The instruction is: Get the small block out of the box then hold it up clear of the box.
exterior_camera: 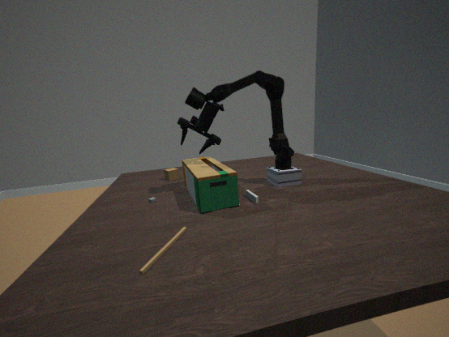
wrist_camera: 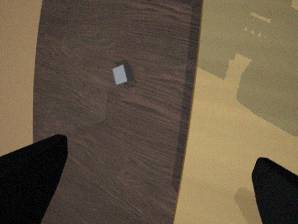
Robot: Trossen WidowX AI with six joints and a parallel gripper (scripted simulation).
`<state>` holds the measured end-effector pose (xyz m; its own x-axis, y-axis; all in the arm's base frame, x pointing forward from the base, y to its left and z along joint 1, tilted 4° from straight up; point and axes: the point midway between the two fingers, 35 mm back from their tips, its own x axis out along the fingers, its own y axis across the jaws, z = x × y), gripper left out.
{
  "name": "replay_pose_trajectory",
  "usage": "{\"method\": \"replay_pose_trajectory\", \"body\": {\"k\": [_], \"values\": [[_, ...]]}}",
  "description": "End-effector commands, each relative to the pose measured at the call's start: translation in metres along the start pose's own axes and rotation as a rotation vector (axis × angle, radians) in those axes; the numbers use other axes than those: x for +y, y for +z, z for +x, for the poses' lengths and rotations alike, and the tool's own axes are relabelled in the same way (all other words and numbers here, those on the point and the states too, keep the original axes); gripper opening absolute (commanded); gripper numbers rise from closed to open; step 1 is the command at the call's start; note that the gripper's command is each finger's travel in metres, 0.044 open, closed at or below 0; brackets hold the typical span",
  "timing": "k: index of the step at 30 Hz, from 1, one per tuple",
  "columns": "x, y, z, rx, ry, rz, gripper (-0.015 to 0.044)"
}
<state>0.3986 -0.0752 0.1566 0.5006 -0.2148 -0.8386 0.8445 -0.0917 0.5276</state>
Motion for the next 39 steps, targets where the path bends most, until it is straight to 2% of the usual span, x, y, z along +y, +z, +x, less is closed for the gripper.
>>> {"method": "replay_pose_trajectory", "body": {"k": [1, 6, 21, 39], "values": [[-0.081, 0.012, -0.004, 0.265, -0.408, -0.028, 0.0400], [-0.112, 0.013, -0.026, 0.437, -0.574, 0.025, 0.0400], [-0.113, 0.013, -0.024, 0.439, -0.575, 0.026, 0.0400], [-0.126, 0.013, 0.002, 0.438, -0.575, 0.026, 0.0400]]}}
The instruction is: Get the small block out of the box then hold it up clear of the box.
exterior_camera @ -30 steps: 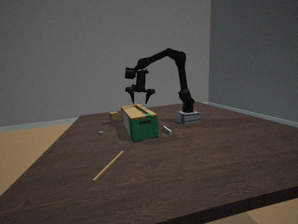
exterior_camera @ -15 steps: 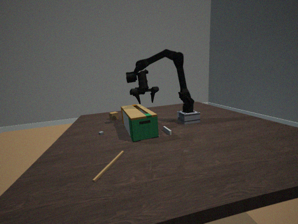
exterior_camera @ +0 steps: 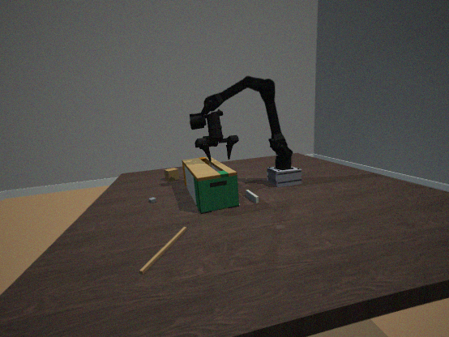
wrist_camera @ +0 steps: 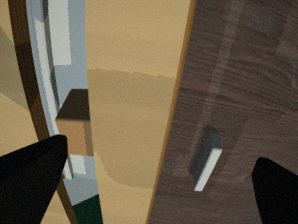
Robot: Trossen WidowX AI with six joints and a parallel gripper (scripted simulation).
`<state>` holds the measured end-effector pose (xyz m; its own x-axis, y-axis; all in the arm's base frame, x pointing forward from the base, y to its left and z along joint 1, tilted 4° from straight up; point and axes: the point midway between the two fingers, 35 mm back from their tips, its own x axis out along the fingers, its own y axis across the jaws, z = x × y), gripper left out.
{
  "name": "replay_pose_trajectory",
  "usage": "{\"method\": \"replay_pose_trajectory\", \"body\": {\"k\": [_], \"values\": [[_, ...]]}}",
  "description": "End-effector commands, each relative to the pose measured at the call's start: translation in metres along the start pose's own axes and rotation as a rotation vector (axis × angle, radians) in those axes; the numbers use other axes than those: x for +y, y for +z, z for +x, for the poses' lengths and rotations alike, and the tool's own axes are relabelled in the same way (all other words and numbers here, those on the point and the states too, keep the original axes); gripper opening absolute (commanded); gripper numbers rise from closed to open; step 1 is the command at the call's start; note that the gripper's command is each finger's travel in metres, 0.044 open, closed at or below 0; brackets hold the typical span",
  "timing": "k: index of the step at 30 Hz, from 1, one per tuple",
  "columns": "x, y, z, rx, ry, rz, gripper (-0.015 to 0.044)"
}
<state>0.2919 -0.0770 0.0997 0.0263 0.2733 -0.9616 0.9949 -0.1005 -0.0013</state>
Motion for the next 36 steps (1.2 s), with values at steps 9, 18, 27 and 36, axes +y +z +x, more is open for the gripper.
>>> {"method": "replay_pose_trajectory", "body": {"k": [9, 18, 27, 36], "values": [[-0.001, 0.008, 0.023, 0.009, -0.014, 0.000, 0.0400], [-0.001, 0.014, 0.036, 0.009, -0.014, 0.001, 0.0400], [-0.003, 0.018, 0.050, 0.009, -0.015, 0.001, 0.0400], [-0.001, 0.018, 0.048, 0.002, -0.002, 0.001, 0.0400]]}}
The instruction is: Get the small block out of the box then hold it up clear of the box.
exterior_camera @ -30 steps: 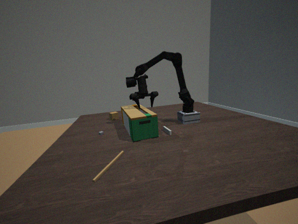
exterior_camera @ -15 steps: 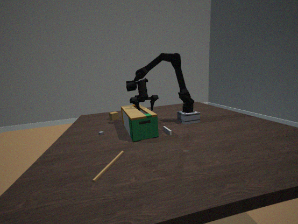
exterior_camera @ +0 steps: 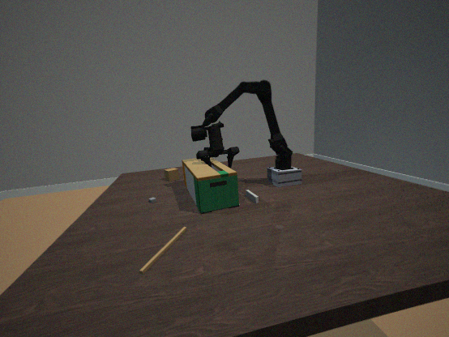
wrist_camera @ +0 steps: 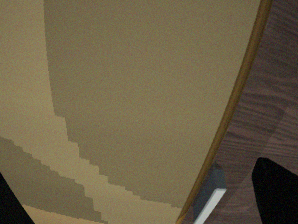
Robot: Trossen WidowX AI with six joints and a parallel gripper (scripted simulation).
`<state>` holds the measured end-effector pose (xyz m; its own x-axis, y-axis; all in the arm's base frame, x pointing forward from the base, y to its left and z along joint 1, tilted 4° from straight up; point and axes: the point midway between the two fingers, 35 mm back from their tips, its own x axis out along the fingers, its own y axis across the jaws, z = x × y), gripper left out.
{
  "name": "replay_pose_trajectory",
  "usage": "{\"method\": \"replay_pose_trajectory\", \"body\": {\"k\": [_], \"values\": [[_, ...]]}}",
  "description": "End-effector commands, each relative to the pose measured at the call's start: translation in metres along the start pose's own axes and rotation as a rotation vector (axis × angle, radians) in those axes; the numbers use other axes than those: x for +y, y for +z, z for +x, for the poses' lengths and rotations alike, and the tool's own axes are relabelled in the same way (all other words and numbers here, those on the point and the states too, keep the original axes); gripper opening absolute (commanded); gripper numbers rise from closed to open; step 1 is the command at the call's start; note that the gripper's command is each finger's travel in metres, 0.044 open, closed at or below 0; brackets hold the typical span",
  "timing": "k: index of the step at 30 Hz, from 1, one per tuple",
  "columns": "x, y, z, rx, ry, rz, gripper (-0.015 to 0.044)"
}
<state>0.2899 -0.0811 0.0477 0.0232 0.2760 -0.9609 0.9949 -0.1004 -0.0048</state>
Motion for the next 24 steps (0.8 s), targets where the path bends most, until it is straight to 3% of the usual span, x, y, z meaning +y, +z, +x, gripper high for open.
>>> {"method": "replay_pose_trajectory", "body": {"k": [1, 24], "values": [[0.000, -0.002, 0.000, 0.000, 0.001, 0.000, 0.0400], [0.000, -0.052, 0.018, 0.005, 0.000, 0.000, 0.0400]]}}
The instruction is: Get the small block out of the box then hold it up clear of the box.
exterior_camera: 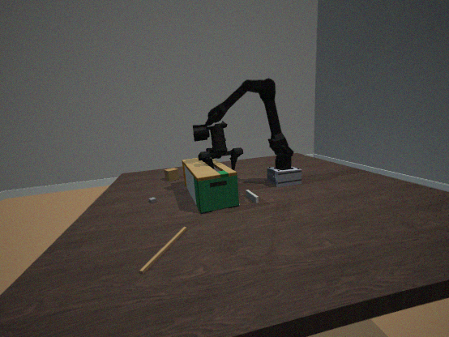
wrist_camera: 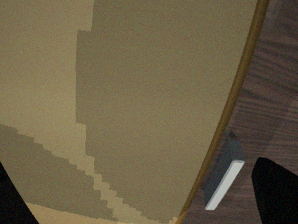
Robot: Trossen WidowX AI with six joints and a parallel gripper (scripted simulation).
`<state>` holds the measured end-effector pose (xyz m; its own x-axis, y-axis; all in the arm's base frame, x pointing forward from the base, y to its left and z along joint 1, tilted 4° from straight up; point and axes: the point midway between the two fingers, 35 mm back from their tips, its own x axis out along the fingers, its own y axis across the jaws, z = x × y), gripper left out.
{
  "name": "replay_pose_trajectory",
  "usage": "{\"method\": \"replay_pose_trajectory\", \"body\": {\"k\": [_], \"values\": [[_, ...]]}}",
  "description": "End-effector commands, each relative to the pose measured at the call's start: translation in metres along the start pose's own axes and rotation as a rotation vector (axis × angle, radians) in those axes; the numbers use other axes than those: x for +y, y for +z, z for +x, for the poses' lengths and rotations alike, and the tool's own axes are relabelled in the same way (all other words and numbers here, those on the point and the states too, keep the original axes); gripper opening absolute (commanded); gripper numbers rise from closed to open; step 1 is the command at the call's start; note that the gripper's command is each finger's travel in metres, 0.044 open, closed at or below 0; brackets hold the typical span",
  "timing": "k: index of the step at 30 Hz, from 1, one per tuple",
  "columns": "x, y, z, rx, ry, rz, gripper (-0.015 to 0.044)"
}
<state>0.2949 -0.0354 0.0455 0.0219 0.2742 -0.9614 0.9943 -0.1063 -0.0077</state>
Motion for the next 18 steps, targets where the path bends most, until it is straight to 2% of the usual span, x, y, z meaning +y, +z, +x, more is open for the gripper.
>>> {"method": "replay_pose_trajectory", "body": {"k": [1, 18], "values": [[-0.001, -0.011, 0.004, 0.008, 0.001, -0.007, 0.0400], [-0.001, -0.048, 0.016, 0.012, 0.001, -0.007, 0.0400]]}}
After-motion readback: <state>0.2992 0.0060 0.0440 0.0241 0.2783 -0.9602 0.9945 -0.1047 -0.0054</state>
